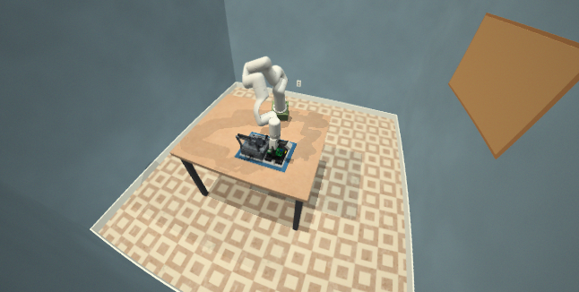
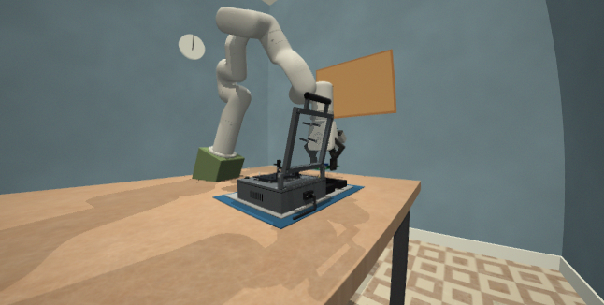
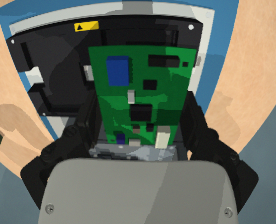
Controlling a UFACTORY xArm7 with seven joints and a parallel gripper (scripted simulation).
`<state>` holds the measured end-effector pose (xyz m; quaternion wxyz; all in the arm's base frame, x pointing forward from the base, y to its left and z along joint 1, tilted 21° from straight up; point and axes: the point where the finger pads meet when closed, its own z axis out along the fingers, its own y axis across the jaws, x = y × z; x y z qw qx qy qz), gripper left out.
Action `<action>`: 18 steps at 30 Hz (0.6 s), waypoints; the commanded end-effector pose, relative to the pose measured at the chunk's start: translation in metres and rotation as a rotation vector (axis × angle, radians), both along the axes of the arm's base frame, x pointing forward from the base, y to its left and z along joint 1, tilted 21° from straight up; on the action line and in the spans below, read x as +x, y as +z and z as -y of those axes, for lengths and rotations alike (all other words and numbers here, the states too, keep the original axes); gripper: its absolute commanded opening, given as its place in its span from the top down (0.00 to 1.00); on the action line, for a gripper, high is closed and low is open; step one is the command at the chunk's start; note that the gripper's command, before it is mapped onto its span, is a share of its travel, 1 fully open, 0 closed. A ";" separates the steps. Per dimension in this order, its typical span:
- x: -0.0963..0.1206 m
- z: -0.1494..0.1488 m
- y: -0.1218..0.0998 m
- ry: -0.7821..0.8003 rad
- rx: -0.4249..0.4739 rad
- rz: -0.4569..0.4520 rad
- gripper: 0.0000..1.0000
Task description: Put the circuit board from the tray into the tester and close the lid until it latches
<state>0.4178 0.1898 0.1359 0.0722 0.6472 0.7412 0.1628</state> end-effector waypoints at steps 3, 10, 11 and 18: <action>-0.010 0.005 0.025 0.000 0.001 0.001 0.21; -0.014 0.006 0.034 0.000 0.001 0.001 0.21; -0.014 0.007 0.035 0.000 0.001 0.001 0.21; -0.015 0.007 0.039 0.000 0.001 0.001 0.21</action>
